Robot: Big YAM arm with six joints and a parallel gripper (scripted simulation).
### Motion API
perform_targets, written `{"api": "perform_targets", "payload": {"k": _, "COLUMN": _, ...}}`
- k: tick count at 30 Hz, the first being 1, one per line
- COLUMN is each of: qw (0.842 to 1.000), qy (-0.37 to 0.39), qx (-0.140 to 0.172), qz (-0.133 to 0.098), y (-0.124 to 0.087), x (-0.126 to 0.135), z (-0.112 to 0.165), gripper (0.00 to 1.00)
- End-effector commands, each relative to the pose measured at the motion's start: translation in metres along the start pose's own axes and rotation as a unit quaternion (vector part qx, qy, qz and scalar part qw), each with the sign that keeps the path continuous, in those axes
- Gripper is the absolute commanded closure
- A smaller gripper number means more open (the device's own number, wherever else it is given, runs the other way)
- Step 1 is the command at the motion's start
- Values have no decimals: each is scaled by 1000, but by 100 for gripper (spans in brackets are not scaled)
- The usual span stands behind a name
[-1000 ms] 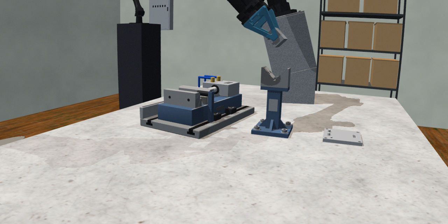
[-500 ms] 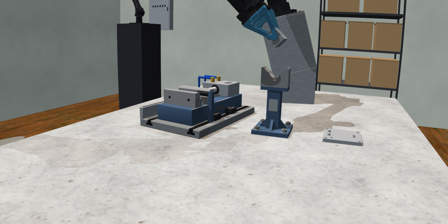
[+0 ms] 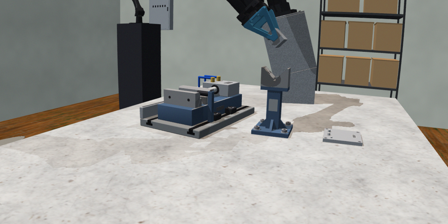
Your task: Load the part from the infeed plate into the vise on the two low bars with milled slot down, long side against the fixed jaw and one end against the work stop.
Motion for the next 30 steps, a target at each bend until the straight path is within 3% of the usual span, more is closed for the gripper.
{"api": "perform_targets", "payload": {"k": 1, "qw": 1000, "qy": -8, "qx": -3, "qz": 8, "y": -5, "x": -11, "z": 2, "gripper": 100}}
{"api": "perform_targets", "payload": {"k": 11, "qw": 1000, "qy": -12, "qx": -1, "qz": 15, "y": -2, "x": -13, "z": 5, "gripper": 100}}
{"api": "perform_targets", "payload": {"k": 12, "qw": 999, "qy": -19, "qx": 1, "qz": 26, "y": -11, "x": -18, "z": 1, "gripper": 100}}
{"api": "perform_targets", "payload": {"k": 16, "qw": 1000, "qy": -9, "qx": -2, "qz": 13, "y": 2, "x": -12, "z": 10, "gripper": 100}}
{"api": "perform_targets", "payload": {"k": 23, "qw": 1000, "qy": -12, "qx": 0, "qz": 20, "y": 0, "x": -15, "z": 12, "gripper": 100}}
{"api": "perform_targets", "payload": {"k": 30, "qw": 1000, "qy": -13, "qx": -3, "qz": 10, "y": 9, "x": -7, "z": 11, "gripper": 100}}
Point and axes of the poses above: the point where the finger pads meet when closed, its own y axis out along the fingers, its own x axis across the jaws, z = x × y, the point moved 8 cm from there along -y, back along the fingers, and after that the axes turned 6 degrees about -y, right-handed, at the moved point
